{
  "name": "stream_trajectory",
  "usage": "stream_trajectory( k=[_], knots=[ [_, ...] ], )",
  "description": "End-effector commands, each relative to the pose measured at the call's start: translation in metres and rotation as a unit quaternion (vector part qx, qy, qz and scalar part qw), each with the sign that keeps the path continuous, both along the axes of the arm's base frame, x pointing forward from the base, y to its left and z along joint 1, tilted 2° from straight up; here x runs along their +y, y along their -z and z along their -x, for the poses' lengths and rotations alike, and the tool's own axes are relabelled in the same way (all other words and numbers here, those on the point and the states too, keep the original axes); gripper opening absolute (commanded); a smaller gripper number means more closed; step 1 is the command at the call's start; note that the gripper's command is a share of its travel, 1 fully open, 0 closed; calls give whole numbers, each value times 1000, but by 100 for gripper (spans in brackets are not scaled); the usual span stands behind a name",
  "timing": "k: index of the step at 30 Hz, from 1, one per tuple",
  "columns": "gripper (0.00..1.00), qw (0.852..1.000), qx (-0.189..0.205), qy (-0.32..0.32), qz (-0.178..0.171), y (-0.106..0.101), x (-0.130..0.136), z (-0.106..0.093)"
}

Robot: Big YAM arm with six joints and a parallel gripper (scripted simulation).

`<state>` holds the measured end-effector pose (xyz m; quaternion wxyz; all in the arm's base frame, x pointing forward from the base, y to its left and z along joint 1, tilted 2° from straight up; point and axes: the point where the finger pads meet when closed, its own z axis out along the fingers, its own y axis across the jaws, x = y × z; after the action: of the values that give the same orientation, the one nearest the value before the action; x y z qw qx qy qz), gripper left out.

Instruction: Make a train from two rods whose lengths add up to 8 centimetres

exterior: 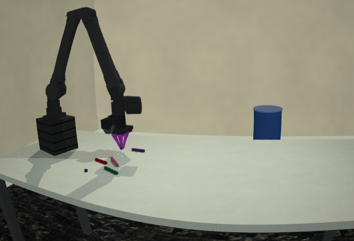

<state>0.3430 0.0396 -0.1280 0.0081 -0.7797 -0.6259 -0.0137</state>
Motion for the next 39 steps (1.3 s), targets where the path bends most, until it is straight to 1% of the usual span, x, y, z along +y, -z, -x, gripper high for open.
stream_trajectory(
  k=[1,12,39],
  knots=[
    [4,1000,-14,0,0,-5,3,-9],
    [4,1000,-14,-2,0,-5,3,-5],
    [4,1000,-16,-5,0,-6,3,-5]
  ],
)
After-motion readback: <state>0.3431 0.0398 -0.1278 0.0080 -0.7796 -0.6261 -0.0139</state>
